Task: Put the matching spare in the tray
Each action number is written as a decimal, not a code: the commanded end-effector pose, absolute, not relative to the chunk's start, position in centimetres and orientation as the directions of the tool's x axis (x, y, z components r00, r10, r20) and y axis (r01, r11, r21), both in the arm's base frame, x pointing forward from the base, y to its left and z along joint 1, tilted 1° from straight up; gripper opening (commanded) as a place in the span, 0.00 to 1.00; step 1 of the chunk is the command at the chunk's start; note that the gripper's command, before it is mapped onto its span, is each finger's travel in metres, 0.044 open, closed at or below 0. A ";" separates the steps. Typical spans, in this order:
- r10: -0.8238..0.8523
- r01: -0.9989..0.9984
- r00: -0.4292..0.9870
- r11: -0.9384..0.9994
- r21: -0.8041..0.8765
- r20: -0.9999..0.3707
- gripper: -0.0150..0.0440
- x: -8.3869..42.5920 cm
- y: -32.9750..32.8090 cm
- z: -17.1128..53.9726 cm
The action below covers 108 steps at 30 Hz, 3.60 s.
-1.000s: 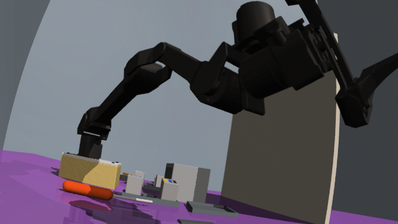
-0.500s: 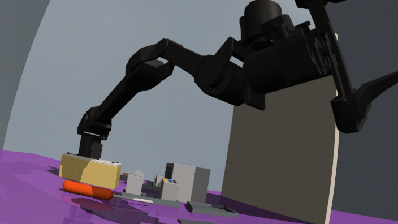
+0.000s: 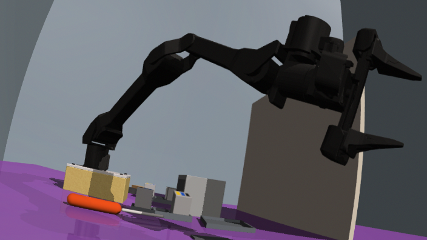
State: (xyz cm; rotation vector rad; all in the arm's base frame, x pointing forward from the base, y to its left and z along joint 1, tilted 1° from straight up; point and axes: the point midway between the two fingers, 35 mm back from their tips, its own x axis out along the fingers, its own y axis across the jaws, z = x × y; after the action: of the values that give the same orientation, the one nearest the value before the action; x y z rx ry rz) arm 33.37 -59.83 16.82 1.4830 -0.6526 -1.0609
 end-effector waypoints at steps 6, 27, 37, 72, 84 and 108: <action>-0.732 0.568 0.470 -0.177 0.804 -0.493 1.00 36.5 -53.0 14.9; -0.376 0.898 0.358 0.391 0.204 -0.854 1.00 39.6 -32.7 15.6; -0.134 0.537 0.203 0.843 -0.004 -0.970 1.00 40.4 -15.9 16.4; -0.029 -0.232 -0.012 0.972 -0.025 -1.000 1.00 36.2 2.0 15.0; 0.004 -0.941 0.002 0.338 -0.001 -1.000 1.00 28.7 18.0 11.0; 0.009 -0.974 0.002 0.225 0.000 -1.000 0.76 27.4 18.6 6.5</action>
State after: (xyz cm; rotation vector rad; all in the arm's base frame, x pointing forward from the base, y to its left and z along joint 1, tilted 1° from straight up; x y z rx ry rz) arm 27.46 18.77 6.87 2.2768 -2.8749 -2.2944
